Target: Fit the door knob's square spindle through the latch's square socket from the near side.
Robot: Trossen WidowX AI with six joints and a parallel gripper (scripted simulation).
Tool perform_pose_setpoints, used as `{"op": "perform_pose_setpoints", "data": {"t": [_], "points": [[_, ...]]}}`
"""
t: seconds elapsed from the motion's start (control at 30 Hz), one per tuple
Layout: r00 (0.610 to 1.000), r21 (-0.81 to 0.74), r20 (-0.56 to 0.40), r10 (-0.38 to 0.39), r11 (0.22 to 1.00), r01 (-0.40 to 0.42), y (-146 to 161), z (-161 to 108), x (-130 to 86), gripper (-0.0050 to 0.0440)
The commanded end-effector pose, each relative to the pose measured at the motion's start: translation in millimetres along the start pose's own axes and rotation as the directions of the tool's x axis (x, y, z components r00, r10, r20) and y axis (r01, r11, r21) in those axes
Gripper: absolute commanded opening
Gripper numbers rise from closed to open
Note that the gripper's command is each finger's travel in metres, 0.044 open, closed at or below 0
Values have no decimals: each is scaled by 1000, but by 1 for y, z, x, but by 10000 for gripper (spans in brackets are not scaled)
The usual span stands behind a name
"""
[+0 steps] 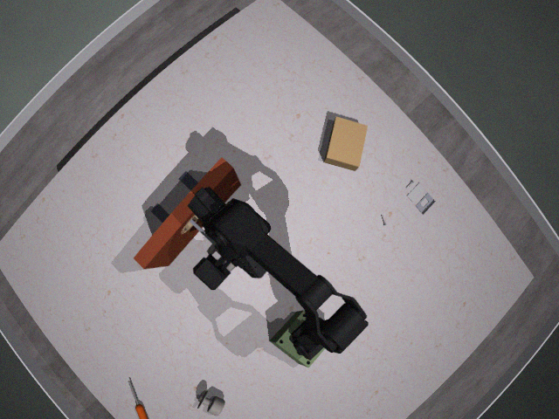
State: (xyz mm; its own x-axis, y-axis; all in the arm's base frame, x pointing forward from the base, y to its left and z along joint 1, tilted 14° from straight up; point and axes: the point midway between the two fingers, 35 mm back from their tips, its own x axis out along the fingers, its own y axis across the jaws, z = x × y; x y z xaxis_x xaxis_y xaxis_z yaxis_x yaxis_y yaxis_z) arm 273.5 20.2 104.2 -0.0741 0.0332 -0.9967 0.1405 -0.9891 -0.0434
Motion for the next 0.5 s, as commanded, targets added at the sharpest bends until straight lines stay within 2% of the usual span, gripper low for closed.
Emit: {"op": "perform_pose_setpoints", "data": {"t": [0.0, 0.47], "points": [[1000, 1, -7, -6, 1000, 6, -1, -4, -2, 0], [1000, 2, -20, -4, 1000, 4, -1, -9, -5, 0]]}}
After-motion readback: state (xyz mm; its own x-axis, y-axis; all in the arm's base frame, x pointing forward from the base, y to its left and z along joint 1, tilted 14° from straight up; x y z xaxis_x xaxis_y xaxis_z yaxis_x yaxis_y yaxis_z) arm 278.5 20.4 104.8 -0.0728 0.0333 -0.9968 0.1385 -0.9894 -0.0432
